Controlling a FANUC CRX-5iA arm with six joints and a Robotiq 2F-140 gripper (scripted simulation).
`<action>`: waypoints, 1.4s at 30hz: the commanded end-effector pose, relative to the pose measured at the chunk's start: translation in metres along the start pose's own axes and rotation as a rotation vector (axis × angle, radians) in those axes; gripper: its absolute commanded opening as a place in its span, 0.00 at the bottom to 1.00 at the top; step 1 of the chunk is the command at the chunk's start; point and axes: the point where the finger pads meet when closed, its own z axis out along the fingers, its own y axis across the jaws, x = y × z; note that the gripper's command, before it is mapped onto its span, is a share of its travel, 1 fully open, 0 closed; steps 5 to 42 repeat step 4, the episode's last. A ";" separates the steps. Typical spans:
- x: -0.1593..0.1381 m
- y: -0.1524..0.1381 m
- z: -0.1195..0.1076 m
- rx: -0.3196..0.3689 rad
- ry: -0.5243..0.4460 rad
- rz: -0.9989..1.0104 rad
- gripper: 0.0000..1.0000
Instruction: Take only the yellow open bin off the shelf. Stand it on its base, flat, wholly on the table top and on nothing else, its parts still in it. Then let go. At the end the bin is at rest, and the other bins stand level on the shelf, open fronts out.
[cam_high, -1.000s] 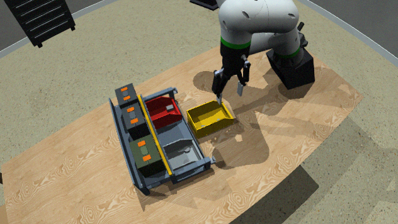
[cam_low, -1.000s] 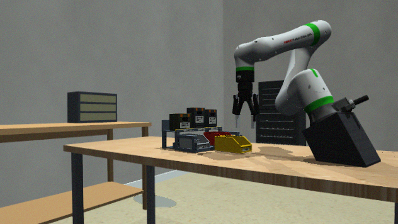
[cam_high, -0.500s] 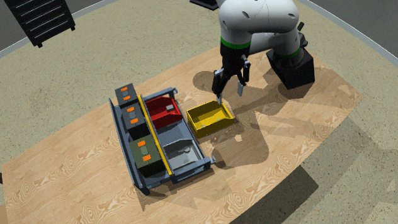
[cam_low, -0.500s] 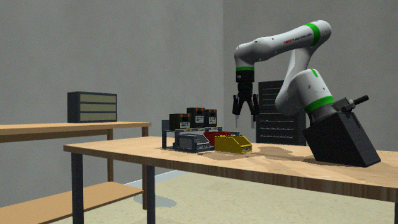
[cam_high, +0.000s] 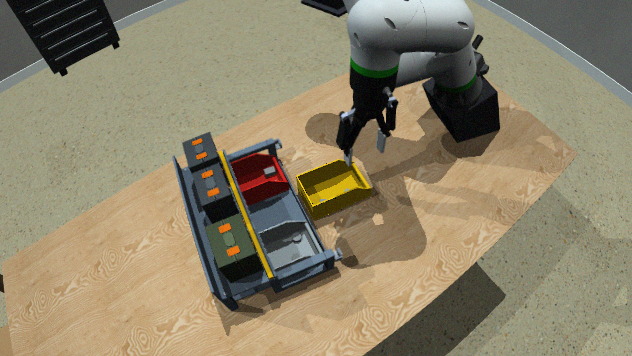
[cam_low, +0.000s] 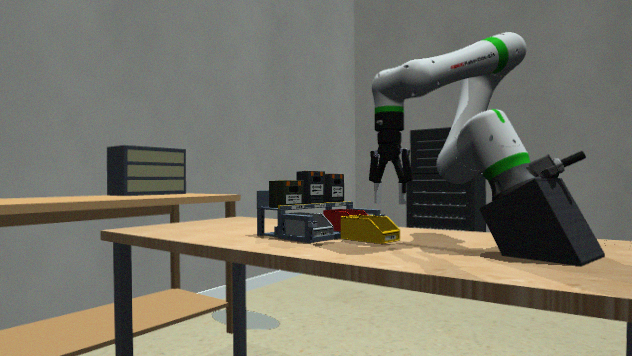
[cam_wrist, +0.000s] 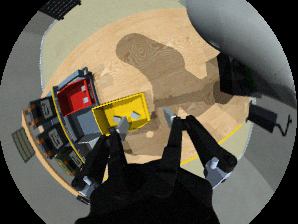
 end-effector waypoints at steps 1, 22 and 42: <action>0.000 0.000 0.000 0.000 0.000 0.000 0.57; 0.000 0.000 0.000 0.000 0.000 0.000 0.57; 0.000 0.000 0.000 0.000 0.000 0.000 0.57</action>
